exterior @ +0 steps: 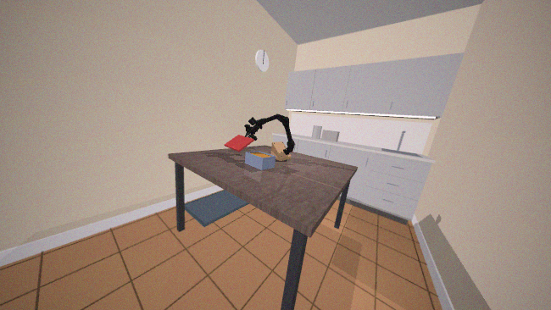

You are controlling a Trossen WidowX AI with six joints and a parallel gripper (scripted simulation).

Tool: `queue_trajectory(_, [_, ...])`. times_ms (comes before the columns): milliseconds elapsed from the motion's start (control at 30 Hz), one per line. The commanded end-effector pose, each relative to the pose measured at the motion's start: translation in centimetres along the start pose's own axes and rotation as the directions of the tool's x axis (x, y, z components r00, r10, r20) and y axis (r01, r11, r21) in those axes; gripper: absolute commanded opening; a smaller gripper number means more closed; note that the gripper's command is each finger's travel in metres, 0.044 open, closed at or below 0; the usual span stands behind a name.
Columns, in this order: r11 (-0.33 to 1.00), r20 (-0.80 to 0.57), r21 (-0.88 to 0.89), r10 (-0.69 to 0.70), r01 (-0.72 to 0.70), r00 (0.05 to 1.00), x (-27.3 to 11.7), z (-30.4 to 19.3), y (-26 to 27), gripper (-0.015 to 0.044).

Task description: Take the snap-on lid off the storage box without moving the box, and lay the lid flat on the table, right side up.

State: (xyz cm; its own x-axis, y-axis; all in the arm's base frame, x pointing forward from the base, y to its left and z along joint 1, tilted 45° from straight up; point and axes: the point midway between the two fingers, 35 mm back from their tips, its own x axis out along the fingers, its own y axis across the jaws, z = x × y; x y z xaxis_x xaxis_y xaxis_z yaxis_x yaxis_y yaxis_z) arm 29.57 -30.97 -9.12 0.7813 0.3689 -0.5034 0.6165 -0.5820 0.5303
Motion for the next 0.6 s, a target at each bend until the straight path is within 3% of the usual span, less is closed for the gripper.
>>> queue_trajectory(0, [1.0,-0.006,0.002,0.007,-0.007,1.0,0.1,-0.2,-0.1,0.0])
queue_trajectory(567, [1.0,-0.006,0.002,0.007,-0.007,1.0,1.0,-0.2,-1.1,0.0])
